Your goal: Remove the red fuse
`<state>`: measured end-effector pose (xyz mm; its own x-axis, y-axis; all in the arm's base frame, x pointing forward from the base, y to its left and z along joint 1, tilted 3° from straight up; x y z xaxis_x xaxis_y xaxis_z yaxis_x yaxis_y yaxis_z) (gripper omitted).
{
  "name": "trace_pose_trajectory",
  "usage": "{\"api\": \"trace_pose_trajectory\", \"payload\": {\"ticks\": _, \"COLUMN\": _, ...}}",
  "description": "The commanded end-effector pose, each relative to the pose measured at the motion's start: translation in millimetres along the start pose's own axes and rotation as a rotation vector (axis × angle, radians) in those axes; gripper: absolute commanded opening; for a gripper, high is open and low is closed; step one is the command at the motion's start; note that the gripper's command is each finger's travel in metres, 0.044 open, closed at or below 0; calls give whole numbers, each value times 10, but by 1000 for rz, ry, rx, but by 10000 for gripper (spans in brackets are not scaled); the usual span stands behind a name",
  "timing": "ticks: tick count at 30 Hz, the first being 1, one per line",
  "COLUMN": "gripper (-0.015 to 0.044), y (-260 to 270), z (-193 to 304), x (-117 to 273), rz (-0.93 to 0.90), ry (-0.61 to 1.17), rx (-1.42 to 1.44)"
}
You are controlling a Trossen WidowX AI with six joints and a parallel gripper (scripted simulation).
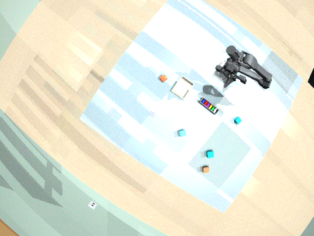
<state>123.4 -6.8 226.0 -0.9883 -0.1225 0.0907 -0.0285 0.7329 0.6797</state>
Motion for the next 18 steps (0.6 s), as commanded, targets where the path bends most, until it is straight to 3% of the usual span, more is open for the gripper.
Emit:
{"api": "trace_pose_trajectory", "payload": {"ticks": 1, "gripper": 26, "y": -5, "z": -4, "x": -2, "rz": 2, "ry": 7, "rx": -5}}
{"api": "trace_pose_trajectory", "payload": {"ticks": 3, "gripper": 74, "y": -48, "z": -33, "x": -21, "rz": 19, "ry": 61, "rx": -39}}
{"api": "trace_pose_trajectory", "payload": {"ticks": 18, "gripper": 74, "y": -672, "z": 103, "x": -750, "rz": 327, "ry": 770, "rx": -142}}
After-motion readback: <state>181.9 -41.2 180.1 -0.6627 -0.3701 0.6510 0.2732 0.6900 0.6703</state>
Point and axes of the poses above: the point midway between the two fingers, 35 mm back from their tips, its own x axis back along the fingers, its own y axis across the jaws, z = x × y, the point moved 3 cm from there along x, back along the fingers, and after that the axes turned 9 degrees about -x, right-handed, at the moved point
